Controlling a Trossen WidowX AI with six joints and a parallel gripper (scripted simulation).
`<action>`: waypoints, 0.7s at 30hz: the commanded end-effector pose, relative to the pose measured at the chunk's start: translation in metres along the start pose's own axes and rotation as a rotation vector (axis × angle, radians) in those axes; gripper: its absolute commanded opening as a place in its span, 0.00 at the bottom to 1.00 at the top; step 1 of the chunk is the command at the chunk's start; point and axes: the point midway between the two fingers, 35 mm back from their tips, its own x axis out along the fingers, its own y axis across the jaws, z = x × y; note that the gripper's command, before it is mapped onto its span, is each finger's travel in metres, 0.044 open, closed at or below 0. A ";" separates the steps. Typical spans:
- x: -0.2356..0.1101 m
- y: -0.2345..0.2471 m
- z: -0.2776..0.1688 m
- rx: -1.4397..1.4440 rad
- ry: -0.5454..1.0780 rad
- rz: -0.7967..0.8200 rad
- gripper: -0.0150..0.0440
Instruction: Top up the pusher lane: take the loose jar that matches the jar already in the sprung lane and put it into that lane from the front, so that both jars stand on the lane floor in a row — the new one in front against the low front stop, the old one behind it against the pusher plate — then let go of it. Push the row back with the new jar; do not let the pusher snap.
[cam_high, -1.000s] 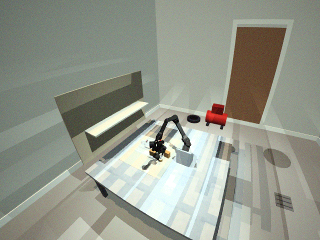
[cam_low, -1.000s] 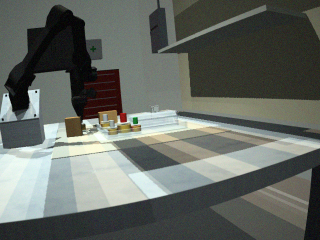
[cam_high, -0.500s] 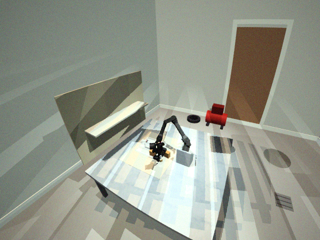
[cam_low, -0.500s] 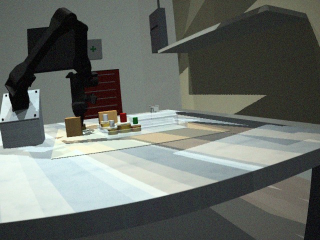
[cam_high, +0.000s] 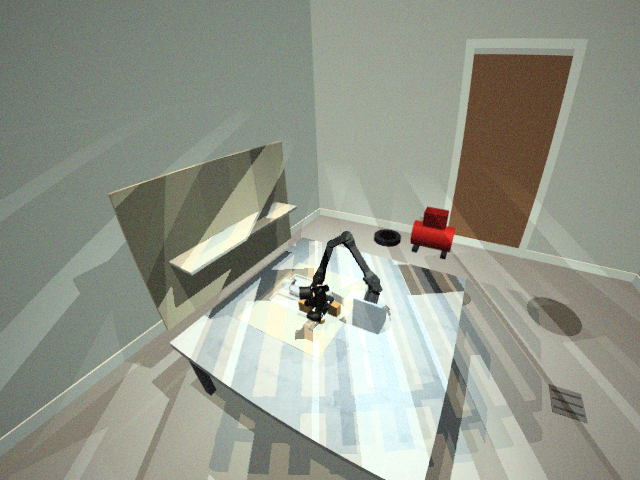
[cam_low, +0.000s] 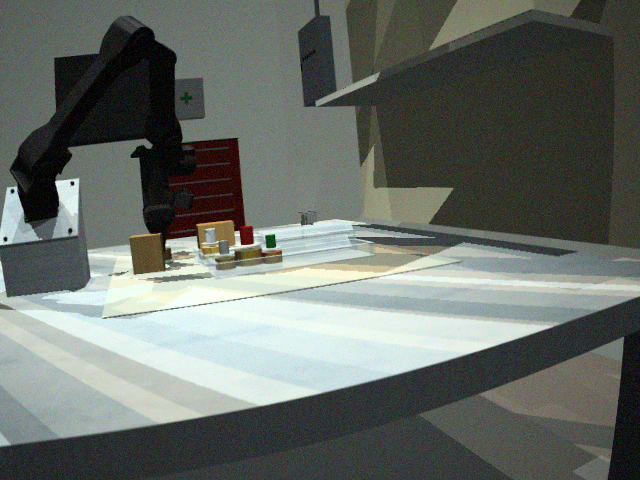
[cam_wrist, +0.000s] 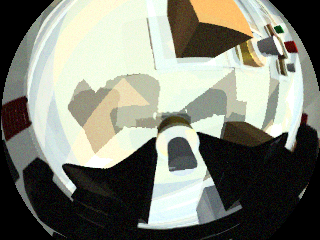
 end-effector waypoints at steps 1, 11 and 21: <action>0.000 -0.001 0.000 -0.005 -0.001 -0.004 0.44; -0.049 0.004 0.004 -0.014 0.001 0.004 0.25; -0.104 0.003 0.000 -0.006 -0.001 0.001 0.25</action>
